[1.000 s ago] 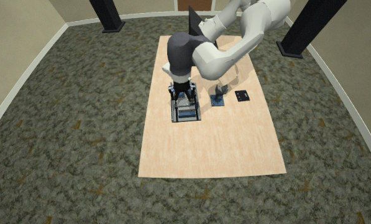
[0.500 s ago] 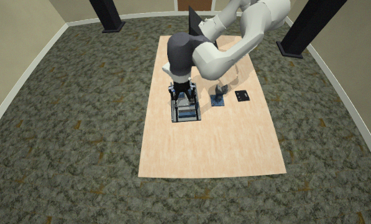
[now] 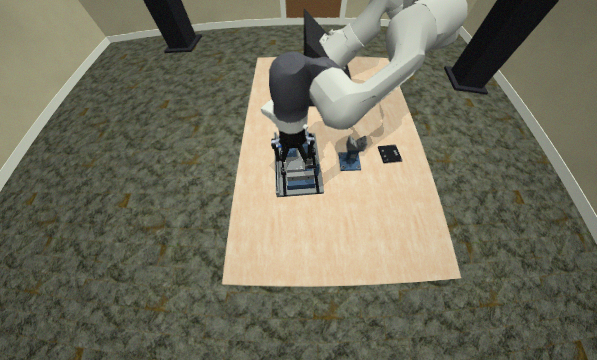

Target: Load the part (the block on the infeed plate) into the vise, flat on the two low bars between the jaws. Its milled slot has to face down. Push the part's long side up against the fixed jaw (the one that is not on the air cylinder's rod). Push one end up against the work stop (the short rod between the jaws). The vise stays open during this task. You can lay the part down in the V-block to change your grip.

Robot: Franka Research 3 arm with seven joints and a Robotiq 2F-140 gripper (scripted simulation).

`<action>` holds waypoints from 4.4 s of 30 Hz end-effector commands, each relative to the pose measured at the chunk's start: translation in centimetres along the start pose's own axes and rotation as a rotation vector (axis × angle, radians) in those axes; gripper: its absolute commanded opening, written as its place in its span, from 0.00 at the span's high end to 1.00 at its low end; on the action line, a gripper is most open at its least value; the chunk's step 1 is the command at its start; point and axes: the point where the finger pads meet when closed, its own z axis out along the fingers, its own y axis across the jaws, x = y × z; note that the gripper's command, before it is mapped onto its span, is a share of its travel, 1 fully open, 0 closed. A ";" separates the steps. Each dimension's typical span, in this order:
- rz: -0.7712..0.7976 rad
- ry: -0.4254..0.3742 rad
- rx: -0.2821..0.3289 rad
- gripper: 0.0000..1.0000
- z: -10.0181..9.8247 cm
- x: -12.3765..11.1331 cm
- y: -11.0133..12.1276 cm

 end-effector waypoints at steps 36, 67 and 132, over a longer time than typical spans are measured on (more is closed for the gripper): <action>0.002 -0.002 0.000 1.00 0.0 -0.1 0.1; 0.002 -0.002 0.000 0.53 0.0 -0.1 0.1; 0.002 -0.002 0.000 1.00 -7.5 -0.1 0.1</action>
